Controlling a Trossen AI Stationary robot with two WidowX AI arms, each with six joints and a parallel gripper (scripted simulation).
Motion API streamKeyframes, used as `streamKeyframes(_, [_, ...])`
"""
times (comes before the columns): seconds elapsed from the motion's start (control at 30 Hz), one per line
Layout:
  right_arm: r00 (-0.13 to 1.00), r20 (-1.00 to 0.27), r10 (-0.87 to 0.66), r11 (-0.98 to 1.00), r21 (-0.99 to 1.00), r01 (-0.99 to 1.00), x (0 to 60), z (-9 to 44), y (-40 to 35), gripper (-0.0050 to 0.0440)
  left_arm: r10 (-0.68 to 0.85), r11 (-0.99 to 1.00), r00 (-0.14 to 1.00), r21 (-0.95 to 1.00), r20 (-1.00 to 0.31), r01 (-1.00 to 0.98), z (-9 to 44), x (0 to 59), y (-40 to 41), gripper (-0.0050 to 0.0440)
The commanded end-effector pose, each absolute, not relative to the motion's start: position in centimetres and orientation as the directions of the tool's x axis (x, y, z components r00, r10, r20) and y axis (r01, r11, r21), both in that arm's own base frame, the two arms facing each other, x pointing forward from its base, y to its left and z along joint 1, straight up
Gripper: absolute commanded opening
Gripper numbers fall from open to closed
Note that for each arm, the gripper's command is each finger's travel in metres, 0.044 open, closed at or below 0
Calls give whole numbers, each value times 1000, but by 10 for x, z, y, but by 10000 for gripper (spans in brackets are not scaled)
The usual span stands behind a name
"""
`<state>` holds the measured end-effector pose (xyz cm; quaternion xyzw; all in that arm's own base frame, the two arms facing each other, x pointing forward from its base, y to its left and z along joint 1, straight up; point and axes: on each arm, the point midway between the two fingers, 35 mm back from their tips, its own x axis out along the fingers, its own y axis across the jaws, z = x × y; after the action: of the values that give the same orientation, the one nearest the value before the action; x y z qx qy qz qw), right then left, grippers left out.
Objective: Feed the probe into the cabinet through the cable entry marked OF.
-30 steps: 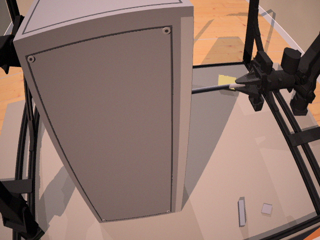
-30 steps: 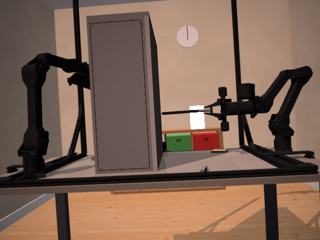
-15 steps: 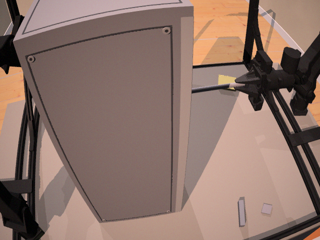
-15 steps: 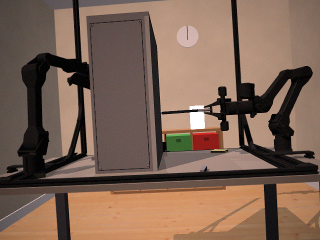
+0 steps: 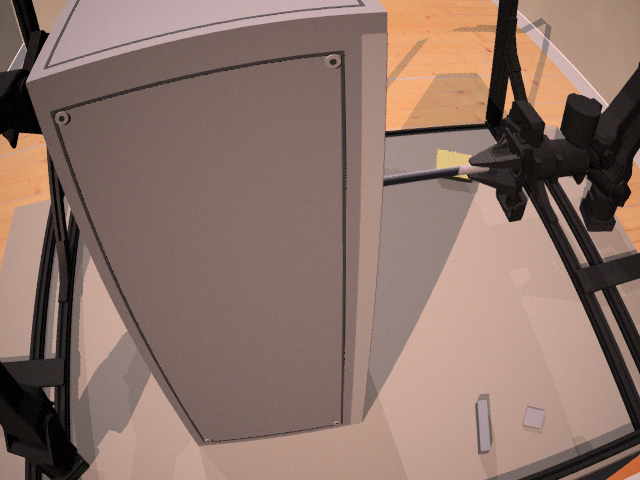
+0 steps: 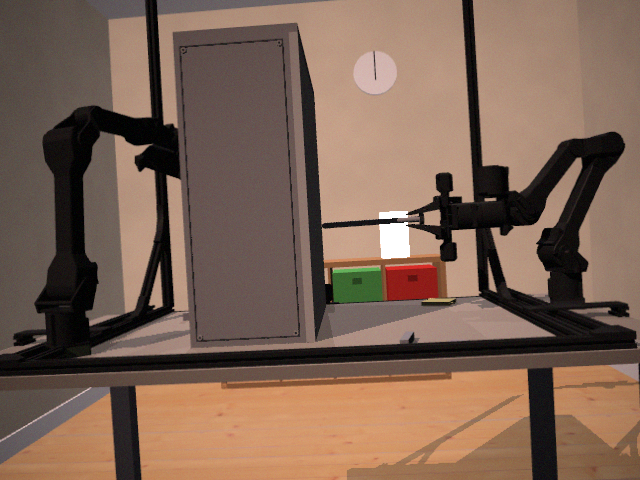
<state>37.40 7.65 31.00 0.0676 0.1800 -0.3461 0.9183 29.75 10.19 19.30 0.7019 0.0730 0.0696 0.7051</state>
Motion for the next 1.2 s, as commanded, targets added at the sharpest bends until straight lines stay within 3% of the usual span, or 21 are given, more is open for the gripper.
streamKeyframes(0.0, [695,-375,-614,749,0,662,373,311,76,440,203,0,979,1000,0,0,194,300,103,0])
streamKeyframes(1.17, [695,-375,-614,749,0,662,373,311,76,440,203,0,979,1000,0,0,199,349,115,0])
